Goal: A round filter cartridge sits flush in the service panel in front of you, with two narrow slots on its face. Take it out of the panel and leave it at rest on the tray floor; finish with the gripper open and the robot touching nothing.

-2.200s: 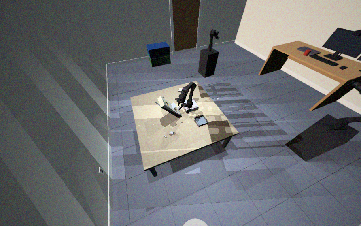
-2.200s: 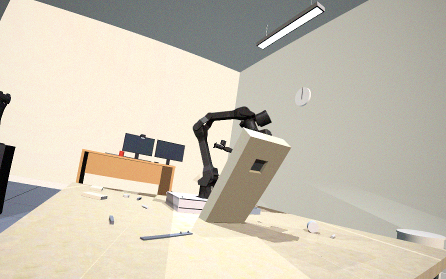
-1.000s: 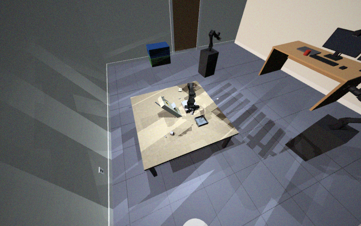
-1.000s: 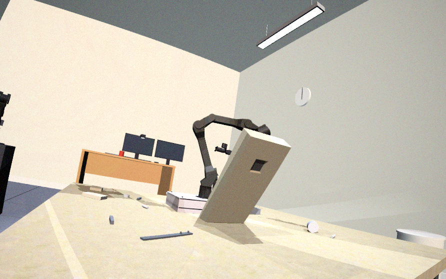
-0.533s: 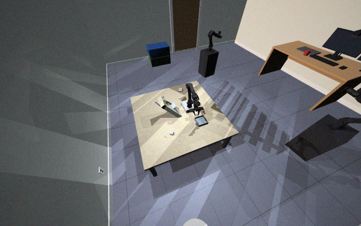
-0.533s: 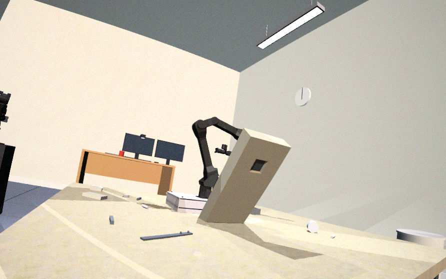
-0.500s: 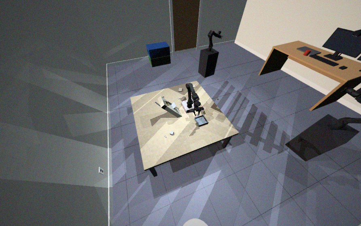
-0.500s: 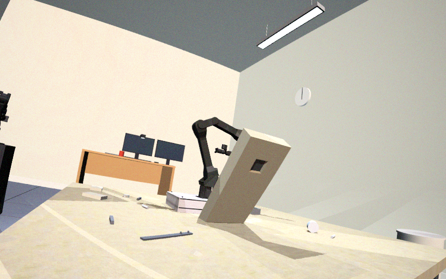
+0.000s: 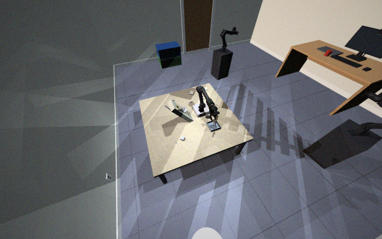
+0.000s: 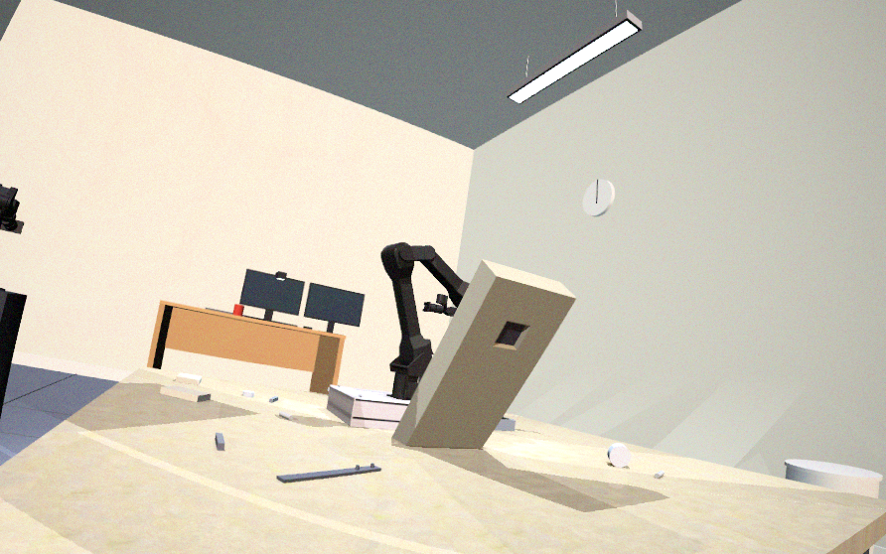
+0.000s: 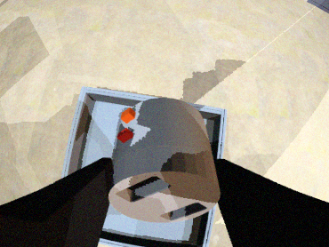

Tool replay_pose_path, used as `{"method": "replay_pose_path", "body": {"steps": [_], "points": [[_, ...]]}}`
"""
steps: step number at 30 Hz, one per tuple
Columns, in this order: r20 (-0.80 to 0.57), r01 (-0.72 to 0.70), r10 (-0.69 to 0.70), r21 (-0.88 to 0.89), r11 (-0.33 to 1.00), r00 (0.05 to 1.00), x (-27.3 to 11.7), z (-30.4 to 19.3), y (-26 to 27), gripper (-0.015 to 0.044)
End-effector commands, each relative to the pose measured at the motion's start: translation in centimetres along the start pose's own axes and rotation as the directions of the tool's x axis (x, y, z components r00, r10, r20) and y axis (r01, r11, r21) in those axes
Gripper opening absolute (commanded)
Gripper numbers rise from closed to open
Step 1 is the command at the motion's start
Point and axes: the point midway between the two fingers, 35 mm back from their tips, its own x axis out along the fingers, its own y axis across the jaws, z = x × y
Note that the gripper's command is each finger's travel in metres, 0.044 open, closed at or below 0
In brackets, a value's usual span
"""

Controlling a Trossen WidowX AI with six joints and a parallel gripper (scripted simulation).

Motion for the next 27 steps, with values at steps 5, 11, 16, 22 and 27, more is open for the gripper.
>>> {"method": "replay_pose_path", "body": {"steps": [5,11,16,22,27], "points": [[-0.007,-0.034,0.034,-0.049,0.998,0.999,1.3,-1.3,1.5,0.0000],[-0.006,-0.034,0.034,-0.049,0.998,0.999,4.0,-2.5,1.6,0.0000],[-0.007,-0.034,0.034,-0.049,0.998,0.999,6.2,-4.0,1.6,0.0000],[-0.007,-0.034,0.034,-0.049,0.998,0.999,7.4,-5.1,1.5,0.0000],[-0.012,-0.032,0.031,-0.047,0.998,0.999,7.2,-4.8,1.5,0.0105]]}}
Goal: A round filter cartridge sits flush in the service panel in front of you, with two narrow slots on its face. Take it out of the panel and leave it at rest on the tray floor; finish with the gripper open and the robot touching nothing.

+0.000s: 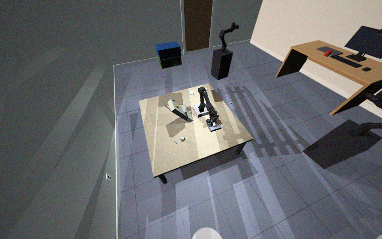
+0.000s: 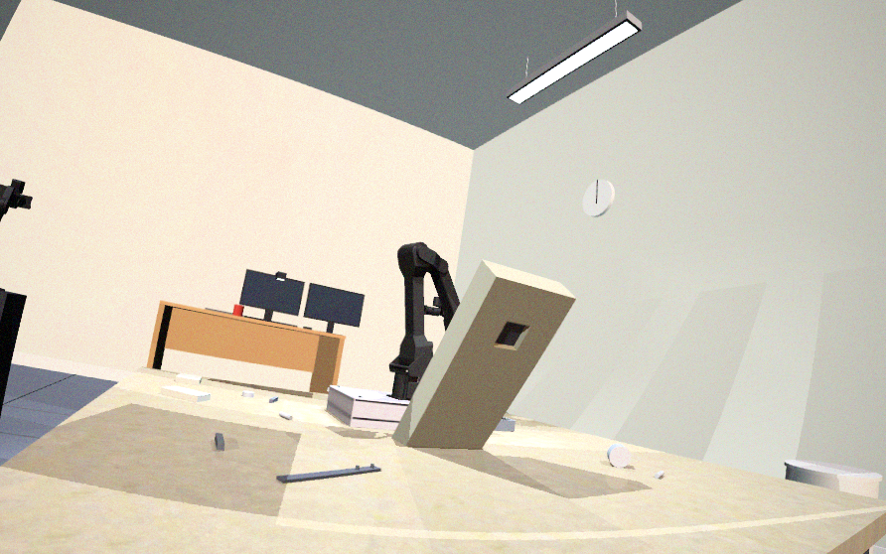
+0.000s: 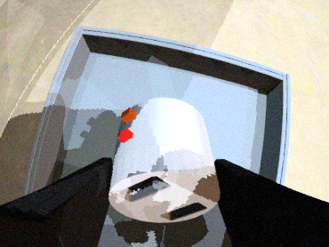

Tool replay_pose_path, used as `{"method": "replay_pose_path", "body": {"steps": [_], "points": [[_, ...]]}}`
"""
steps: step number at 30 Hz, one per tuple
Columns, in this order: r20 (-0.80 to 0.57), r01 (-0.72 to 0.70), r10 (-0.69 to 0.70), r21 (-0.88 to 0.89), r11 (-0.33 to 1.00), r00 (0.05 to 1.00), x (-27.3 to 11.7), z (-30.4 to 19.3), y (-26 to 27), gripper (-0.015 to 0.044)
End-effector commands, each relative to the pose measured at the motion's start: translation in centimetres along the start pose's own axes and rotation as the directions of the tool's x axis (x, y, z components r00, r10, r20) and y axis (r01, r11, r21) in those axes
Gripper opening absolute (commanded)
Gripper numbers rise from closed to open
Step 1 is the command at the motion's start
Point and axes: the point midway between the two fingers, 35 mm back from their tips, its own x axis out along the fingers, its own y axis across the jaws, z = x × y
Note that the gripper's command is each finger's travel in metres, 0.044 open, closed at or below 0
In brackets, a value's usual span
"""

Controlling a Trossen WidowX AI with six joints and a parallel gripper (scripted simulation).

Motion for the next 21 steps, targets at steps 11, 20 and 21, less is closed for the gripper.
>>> {"method": "replay_pose_path", "body": {"steps": [11,20,21], "points": [[0.000,0.000,0.000,0.000,1.000,1.000,0.0,0.1,0.0,0.0394],[0.000,0.000,0.000,0.000,1.000,1.000,-4.2,2.8,0.0,0.0440],[0.000,0.000,0.000,0.000,1.000,1.000,-5.2,3.3,0.0,0.0440]]}}
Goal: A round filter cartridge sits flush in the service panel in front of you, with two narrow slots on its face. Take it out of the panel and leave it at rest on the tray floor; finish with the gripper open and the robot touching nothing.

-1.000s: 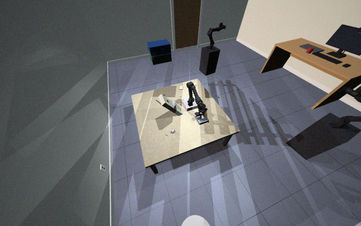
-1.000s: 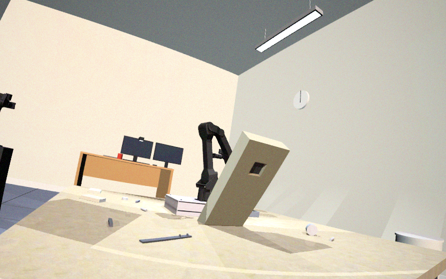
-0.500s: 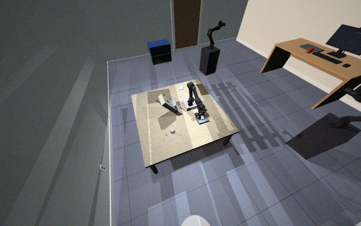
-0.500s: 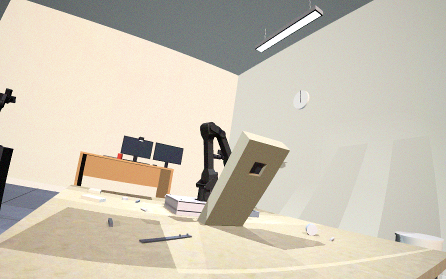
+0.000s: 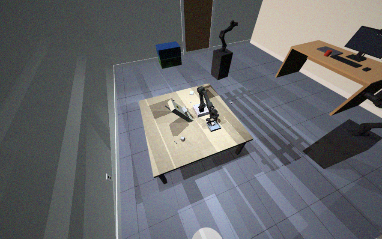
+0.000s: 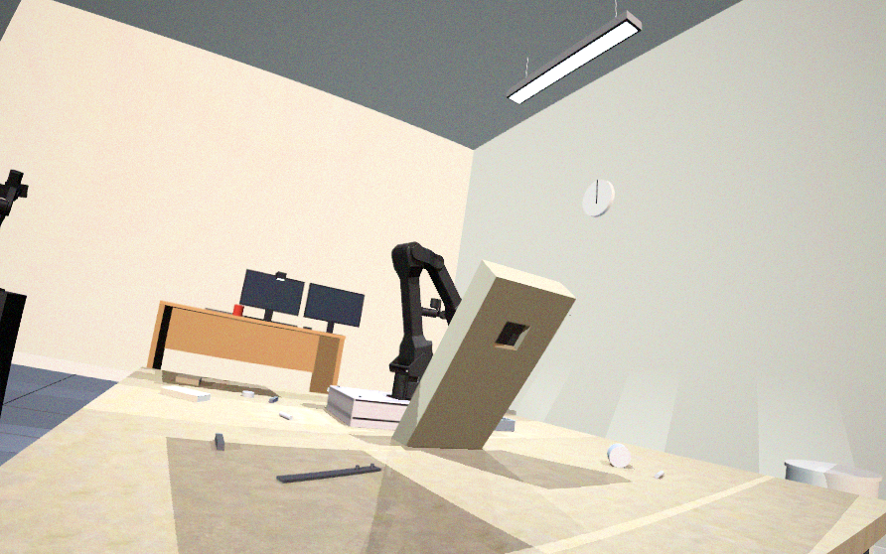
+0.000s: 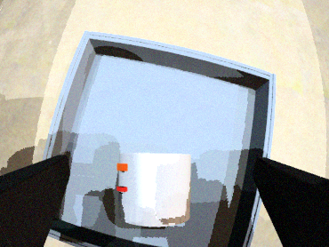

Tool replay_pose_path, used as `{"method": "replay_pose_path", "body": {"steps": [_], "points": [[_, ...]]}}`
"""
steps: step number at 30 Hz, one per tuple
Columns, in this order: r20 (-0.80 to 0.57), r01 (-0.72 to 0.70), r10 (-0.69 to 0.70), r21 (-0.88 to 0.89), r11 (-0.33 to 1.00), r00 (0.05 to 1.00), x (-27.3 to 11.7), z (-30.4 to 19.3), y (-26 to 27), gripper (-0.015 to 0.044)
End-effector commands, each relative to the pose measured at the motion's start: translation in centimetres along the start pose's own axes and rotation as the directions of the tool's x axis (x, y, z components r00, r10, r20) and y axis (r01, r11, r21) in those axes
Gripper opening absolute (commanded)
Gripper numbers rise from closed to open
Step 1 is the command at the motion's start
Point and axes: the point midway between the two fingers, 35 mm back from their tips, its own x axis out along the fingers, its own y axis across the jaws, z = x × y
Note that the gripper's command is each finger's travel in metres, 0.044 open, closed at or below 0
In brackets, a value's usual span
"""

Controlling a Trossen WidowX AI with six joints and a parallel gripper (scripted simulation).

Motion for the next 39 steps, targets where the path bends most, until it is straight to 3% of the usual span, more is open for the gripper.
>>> {"method": "replay_pose_path", "body": {"steps": [1,39], "points": [[0.035,-0.001,0.001,-0.001,1.000,0.999,-3.88,2.61,0.02,0.0440],[0.049,0.000,0.000,0.001,1.000,0.999,-3.29,2.66,0.01,0.0440]]}}
